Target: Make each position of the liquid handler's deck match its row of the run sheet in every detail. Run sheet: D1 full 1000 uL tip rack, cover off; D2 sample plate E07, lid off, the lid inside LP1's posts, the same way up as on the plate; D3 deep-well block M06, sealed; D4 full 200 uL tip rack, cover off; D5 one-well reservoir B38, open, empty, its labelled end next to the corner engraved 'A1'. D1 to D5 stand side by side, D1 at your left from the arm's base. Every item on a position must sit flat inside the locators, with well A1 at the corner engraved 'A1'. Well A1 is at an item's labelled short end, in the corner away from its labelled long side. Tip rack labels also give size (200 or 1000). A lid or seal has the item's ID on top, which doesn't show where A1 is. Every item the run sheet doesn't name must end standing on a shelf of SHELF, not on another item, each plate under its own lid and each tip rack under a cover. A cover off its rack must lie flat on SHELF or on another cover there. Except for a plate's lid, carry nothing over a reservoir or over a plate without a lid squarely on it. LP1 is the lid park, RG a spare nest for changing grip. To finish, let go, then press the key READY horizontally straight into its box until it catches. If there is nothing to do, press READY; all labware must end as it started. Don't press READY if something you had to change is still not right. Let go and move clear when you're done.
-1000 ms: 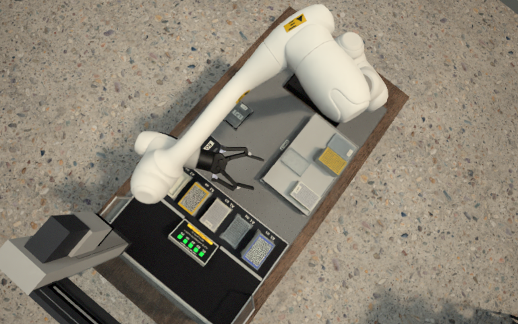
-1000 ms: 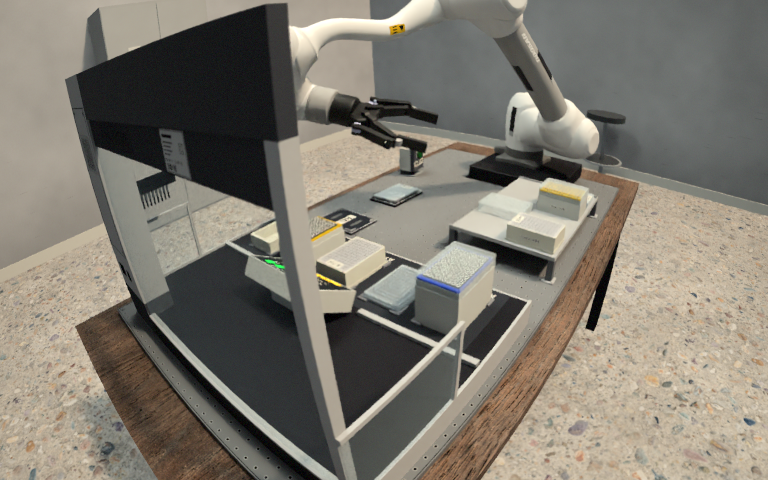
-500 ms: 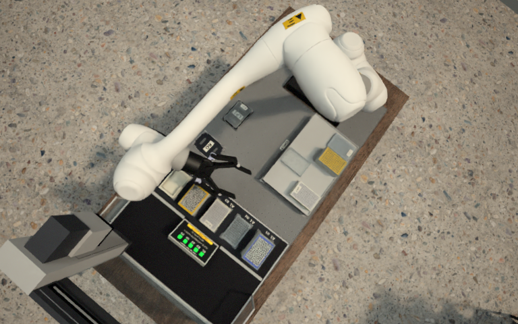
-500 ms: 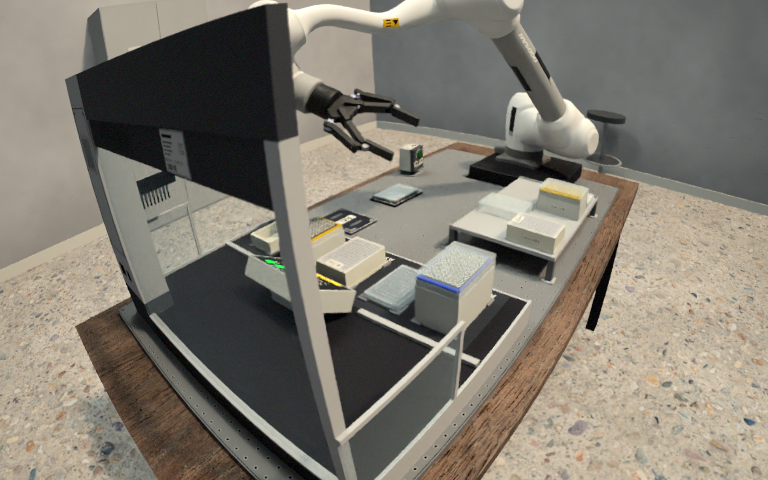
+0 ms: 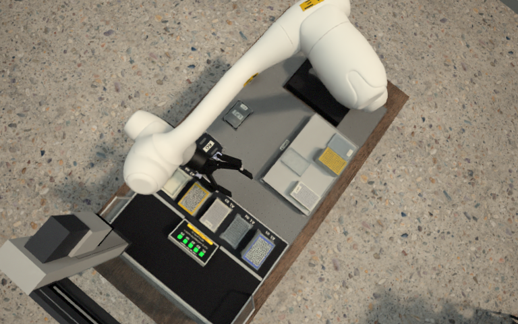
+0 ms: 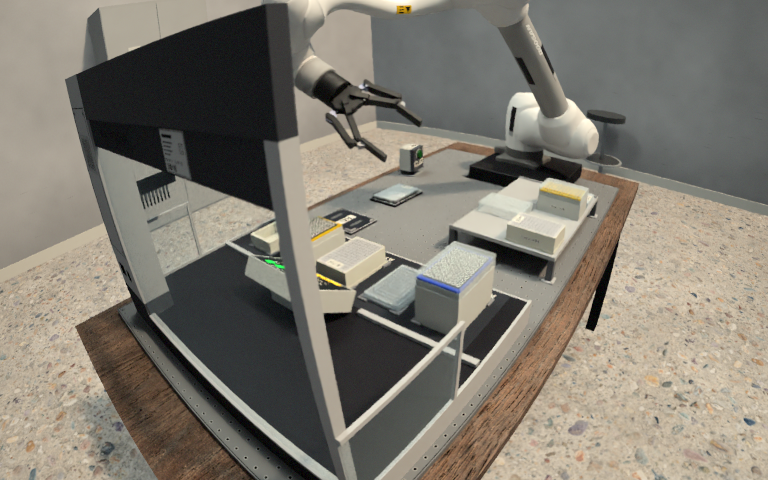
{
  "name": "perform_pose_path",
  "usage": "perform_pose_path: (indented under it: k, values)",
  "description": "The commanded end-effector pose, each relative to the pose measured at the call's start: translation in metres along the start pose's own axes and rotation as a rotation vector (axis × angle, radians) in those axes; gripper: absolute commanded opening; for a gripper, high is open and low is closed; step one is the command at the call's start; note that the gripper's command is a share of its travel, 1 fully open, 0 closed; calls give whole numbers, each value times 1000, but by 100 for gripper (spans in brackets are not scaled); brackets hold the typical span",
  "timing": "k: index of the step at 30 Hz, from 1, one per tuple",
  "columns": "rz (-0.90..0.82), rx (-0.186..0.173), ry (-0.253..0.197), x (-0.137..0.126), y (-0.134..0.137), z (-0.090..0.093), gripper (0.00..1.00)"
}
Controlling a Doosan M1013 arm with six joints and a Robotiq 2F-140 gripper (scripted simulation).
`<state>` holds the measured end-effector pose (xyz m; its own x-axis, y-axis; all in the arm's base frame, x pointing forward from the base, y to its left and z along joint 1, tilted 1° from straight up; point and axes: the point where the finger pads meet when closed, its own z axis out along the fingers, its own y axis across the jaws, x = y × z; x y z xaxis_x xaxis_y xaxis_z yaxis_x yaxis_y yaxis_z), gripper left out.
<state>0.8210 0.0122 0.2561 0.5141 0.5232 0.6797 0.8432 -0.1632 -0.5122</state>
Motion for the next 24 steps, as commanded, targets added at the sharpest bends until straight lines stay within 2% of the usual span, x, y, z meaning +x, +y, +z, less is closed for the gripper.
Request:
perform_pose_path:
  k: [1, 3, 18, 20, 24]
  values:
    - [35, -36, -14, 1, -1, 0, 79]
    - [35, -36, -14, 1, -1, 0, 79]
    - [243, -237, -93, 1, -1, 0, 79]
    - [243, -237, -93, 1, -1, 0, 79]
    - [298, -291, -114, 1, -1, 0, 79]
